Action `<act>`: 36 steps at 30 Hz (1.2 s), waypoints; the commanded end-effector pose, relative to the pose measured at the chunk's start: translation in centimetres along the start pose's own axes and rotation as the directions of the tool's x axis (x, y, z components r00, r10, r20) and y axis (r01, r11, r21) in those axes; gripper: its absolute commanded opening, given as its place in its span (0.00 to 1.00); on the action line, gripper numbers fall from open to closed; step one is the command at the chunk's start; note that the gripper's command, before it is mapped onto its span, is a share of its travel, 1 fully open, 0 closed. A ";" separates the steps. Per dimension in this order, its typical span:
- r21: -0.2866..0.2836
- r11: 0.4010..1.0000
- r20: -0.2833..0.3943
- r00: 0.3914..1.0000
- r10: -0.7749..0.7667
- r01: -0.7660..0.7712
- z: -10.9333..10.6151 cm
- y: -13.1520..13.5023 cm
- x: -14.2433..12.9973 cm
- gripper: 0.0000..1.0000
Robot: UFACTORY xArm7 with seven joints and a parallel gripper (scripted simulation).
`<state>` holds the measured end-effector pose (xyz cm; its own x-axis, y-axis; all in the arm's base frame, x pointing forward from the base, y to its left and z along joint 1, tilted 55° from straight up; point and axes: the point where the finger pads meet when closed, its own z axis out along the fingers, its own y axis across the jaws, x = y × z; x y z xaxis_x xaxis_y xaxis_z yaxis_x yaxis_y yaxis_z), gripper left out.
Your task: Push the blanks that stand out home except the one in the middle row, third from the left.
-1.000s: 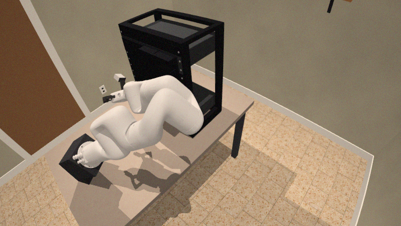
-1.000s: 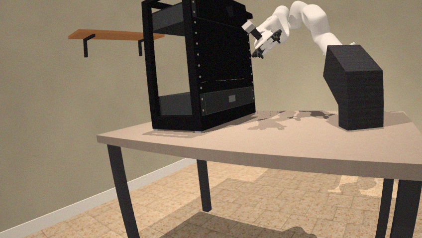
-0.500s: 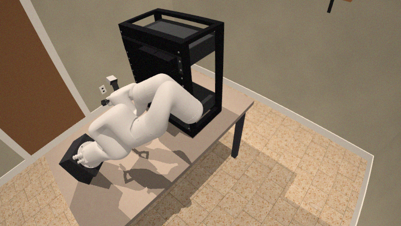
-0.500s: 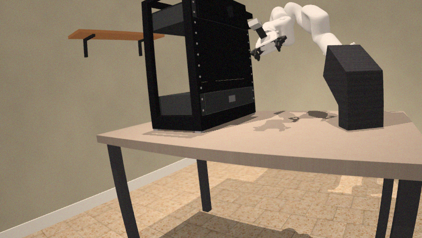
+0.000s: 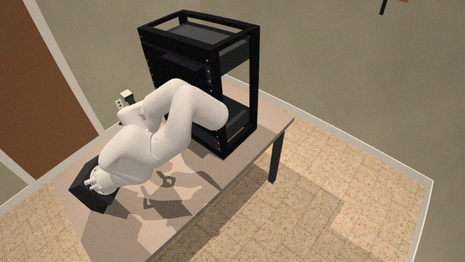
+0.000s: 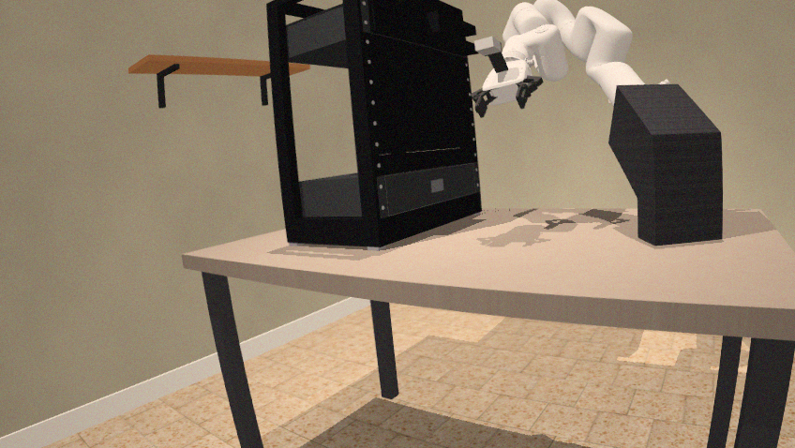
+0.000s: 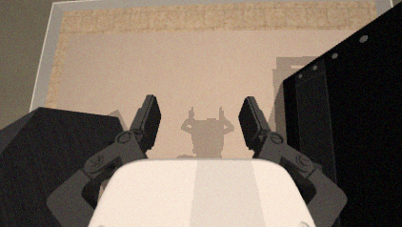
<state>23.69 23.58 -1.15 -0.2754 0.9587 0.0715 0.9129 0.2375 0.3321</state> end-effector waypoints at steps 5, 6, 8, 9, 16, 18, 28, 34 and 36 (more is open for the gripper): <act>-0.108 0.989 0.165 0.983 -0.086 0.105 -0.7 1.0 -0.2 1.00; -0.122 0.985 0.173 0.980 -0.097 0.119 -0.8 1.2 -0.3 1.00; -0.155 0.976 0.195 0.973 -0.122 0.153 -1.2 1.6 -0.4 1.00; -0.172 0.970 0.207 0.969 -0.134 0.171 -1.4 1.8 -0.5 1.00; -0.293 0.906 0.300 0.929 -0.216 0.306 -3.6 3.5 -0.7 1.00; -0.293 0.906 0.300 0.929 -0.216 0.306 -3.6 3.5 -0.7 1.00; -0.460 0.723 0.468 0.833 -0.295 0.515 -8.8 6.1 0.1 1.00; -0.519 0.612 0.546 0.782 -0.301 0.597 -11.9 7.0 0.9 1.00; -0.530 0.585 0.563 0.771 -0.299 0.614 -12.6 7.1 1.1 1.00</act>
<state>26.32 24.11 11.47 -0.3420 0.7722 -0.5355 0.2784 0.6275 0.7271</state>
